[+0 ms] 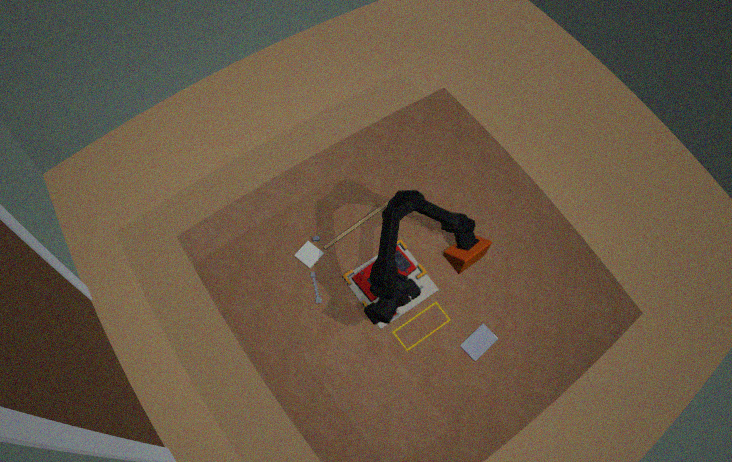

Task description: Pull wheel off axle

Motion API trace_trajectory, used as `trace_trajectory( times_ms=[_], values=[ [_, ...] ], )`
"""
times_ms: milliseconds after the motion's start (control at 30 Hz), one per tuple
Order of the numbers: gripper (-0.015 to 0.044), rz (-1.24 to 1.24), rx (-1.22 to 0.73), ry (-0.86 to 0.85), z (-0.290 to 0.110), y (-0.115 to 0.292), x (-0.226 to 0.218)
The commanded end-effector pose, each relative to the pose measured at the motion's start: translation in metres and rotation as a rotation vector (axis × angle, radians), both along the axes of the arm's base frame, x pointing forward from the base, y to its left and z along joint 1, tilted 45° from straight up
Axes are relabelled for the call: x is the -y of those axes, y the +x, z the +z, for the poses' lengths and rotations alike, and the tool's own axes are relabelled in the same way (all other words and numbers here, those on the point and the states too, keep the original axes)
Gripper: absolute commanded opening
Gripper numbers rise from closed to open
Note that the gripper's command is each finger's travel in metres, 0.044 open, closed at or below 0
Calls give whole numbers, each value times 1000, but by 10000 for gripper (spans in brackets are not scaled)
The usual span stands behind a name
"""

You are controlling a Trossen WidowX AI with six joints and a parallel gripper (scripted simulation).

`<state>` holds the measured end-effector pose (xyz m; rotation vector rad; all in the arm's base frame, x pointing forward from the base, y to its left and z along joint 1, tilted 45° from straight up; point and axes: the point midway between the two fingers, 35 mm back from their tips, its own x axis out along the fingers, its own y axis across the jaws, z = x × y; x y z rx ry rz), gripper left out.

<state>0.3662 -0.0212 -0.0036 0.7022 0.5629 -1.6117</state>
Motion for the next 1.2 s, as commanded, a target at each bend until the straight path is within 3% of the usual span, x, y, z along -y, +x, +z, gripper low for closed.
trace_trajectory(
  times_ms=[0,133,333,1167],
  values=[
    [168,-2,0,0,0,0,0],
    [142,-2,0,0,0,0,0],
    [0,-1,0,0,1,0,-1],
    [0,0,-1,0,7,1,-6]
  ],
)
